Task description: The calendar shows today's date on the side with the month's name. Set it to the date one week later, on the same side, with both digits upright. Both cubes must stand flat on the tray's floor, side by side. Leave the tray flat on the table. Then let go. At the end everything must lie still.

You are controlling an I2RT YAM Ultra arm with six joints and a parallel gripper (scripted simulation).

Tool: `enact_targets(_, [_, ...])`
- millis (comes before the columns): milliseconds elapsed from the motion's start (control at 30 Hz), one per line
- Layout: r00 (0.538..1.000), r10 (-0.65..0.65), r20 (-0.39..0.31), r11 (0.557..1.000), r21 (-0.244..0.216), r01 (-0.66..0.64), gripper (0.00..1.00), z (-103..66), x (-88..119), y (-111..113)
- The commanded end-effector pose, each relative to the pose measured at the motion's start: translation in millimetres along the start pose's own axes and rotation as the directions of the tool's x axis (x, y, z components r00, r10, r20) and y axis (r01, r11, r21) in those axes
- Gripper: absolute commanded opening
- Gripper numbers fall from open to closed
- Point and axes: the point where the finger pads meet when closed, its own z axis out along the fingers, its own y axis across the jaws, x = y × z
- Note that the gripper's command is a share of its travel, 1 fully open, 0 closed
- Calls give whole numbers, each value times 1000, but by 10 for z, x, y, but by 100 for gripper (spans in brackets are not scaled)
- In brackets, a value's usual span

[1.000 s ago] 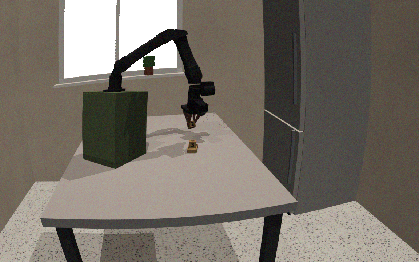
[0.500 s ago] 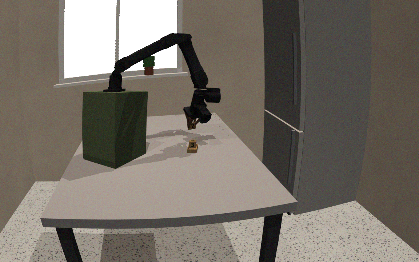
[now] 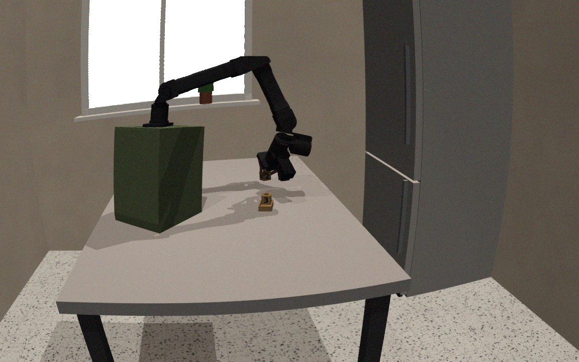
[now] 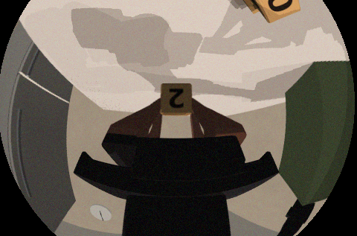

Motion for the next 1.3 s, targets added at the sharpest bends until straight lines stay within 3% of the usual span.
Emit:
enact_targets(0, [997,-10,-80,1000,-2,10,27,-60,169,7])
enact_targets(733, [997,-10,-80,1000,-2,10,27,-49,160,7])
enact_targets(1267, [997,-10,-80,1000,-2,10,27,59,68,8])
